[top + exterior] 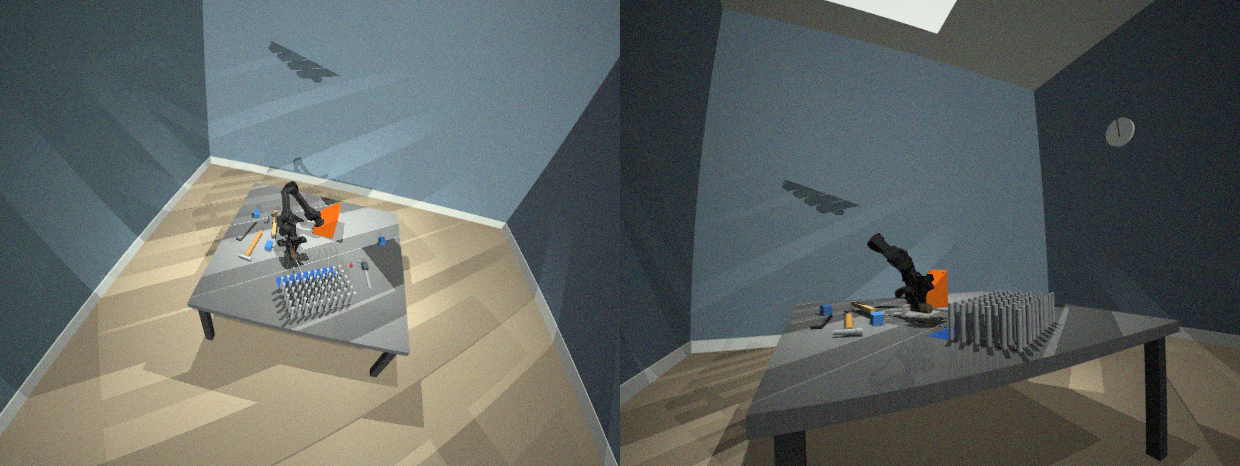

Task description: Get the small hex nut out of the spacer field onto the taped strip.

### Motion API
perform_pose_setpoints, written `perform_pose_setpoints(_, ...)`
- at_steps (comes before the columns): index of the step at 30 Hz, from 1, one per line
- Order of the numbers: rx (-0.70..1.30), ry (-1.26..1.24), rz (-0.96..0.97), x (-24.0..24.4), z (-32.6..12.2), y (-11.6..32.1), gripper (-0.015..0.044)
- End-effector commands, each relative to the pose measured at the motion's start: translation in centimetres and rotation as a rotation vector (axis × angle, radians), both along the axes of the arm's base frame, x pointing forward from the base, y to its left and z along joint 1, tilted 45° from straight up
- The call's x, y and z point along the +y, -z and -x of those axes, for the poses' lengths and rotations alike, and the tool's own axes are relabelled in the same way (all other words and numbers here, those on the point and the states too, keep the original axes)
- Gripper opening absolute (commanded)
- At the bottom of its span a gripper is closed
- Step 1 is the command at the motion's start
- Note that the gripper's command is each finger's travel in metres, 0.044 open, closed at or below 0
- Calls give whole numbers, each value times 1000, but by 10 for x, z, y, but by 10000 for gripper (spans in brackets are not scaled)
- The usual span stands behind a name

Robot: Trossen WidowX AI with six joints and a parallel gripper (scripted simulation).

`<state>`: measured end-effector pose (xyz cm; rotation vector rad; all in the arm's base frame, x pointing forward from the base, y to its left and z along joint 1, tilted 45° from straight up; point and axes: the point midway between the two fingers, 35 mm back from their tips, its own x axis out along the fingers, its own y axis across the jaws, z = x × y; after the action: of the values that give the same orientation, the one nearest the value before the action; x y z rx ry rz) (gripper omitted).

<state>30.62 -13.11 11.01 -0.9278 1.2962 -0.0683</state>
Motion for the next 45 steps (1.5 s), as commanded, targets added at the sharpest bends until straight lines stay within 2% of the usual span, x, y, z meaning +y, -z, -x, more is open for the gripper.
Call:
perform_pose_setpoints(1, -4, -8, 2, -11, 5, 11, 0)
perform_pose_setpoints(45, -6, -7, 1, -4, -18, 19, 0)
